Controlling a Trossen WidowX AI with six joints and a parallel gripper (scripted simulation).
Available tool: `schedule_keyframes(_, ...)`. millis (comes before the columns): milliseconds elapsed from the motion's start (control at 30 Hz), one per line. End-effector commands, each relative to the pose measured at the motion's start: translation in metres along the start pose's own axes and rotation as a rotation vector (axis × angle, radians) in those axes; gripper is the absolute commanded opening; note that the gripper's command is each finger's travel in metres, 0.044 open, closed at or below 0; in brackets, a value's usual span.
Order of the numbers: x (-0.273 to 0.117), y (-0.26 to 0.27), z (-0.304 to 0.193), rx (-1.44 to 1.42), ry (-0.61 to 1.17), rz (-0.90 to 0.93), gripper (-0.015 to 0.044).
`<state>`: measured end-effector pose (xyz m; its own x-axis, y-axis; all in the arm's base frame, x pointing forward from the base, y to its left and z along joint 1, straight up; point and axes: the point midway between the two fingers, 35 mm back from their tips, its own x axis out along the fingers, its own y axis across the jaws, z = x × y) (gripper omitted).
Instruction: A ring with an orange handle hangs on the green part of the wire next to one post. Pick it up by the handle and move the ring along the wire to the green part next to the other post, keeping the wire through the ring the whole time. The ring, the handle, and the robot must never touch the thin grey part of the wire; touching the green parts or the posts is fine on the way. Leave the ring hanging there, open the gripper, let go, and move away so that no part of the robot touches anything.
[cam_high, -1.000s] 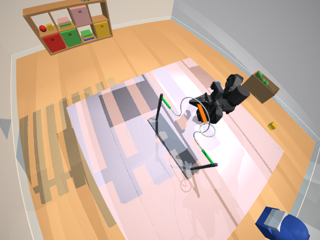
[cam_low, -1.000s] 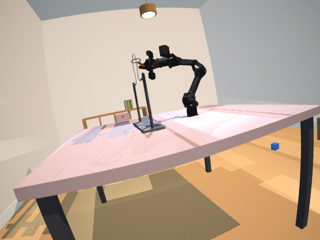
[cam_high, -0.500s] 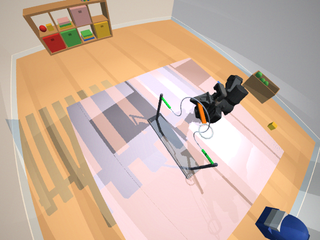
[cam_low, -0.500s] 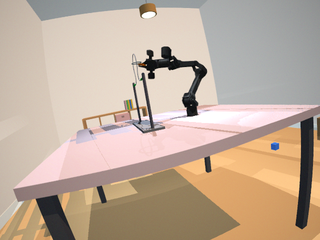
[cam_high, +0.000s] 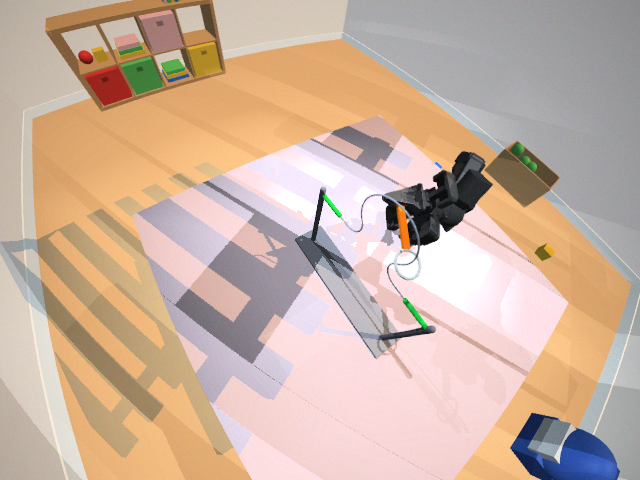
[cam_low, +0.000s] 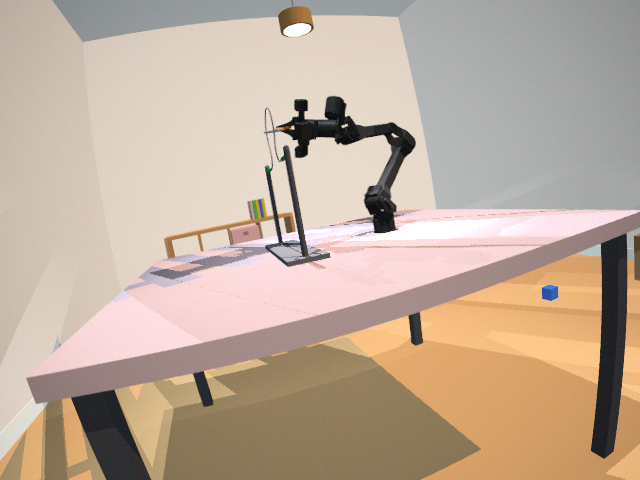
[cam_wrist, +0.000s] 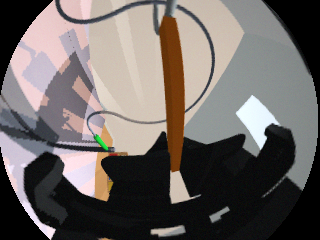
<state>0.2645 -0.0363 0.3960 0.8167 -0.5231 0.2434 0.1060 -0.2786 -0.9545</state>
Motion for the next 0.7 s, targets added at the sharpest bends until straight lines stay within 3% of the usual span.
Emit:
schedule_keyframes(0,0.0002,-0.0011,-0.0001,-0.04,-0.004,-0.025,-0.015)
schedule_keyframes(667,0.0008,-0.0027,-0.0008,-0.202,-0.022,-0.13,-0.015)
